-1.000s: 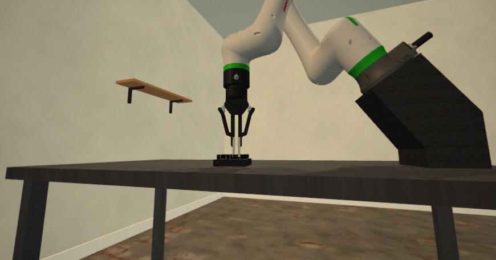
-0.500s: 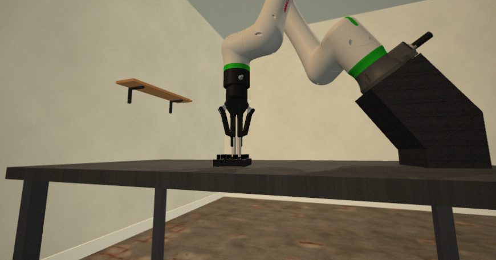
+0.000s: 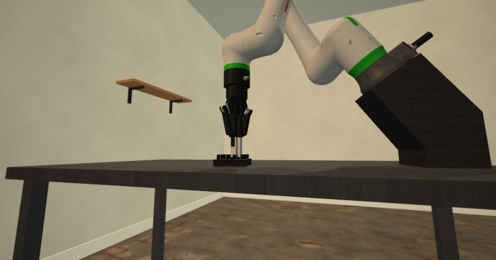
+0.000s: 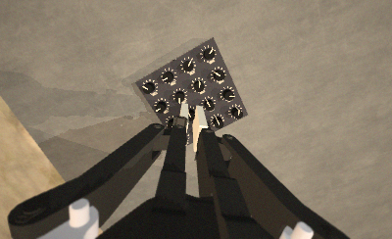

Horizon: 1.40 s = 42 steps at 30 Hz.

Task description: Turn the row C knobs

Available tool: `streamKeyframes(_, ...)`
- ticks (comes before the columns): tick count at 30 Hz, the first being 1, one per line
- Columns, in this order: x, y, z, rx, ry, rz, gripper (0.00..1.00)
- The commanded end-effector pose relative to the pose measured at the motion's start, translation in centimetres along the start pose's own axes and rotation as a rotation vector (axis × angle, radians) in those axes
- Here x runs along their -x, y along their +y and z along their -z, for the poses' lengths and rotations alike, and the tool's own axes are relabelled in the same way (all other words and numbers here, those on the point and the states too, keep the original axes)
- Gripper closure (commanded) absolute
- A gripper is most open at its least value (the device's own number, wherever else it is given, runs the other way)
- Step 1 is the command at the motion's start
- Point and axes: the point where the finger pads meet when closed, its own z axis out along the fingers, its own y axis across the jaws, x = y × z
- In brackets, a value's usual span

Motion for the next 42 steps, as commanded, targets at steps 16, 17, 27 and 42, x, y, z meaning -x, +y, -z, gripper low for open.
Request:
streamKeyframes(16,-0.02,0.00,0.01,-0.002,-0.011,0.388,0.95)
streamKeyframes(17,-0.02,0.00,0.01,-0.002,-0.011,0.388,0.95)
streamKeyframes(27,-0.02,-0.01,0.01,-0.003,-0.011,0.569,0.95)
streamKeyframes(42,-0.02,-0.01,0.01,-0.004,-0.011,0.699,0.95)
